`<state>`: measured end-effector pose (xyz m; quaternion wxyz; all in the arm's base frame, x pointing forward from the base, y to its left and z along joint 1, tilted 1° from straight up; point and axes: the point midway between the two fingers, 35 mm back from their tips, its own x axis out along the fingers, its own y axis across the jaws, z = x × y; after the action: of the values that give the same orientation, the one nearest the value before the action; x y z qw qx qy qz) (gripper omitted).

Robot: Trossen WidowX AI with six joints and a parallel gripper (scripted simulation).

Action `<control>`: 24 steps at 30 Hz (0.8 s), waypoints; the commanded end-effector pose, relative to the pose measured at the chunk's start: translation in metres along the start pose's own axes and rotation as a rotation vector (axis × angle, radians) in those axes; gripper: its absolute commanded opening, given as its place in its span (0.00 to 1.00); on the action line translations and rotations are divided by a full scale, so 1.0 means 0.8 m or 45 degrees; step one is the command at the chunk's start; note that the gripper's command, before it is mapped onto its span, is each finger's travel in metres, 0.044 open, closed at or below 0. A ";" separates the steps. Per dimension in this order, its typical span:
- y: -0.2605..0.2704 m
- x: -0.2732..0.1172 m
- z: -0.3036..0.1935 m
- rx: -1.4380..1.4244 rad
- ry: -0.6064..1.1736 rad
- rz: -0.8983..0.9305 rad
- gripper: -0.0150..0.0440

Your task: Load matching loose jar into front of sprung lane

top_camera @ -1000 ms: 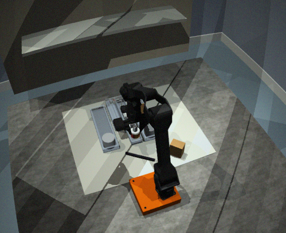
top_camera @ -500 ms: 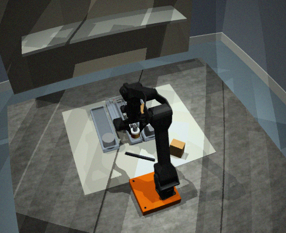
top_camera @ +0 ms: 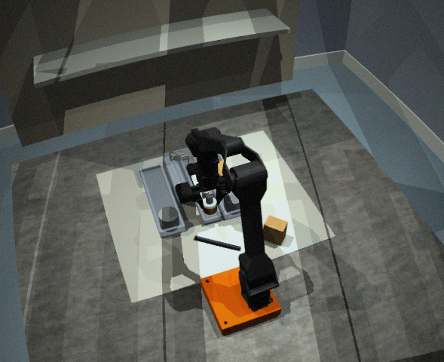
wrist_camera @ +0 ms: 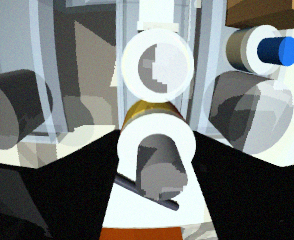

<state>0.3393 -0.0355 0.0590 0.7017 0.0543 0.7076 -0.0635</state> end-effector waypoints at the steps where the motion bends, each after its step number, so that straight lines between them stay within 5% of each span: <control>1: 0.000 -0.004 0.010 -0.006 -0.040 0.000 0.25; 24: 0.000 -0.003 0.013 -0.006 -0.040 0.000 0.25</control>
<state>0.3427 -0.0361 0.0589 0.7028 0.0544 0.7065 -0.0636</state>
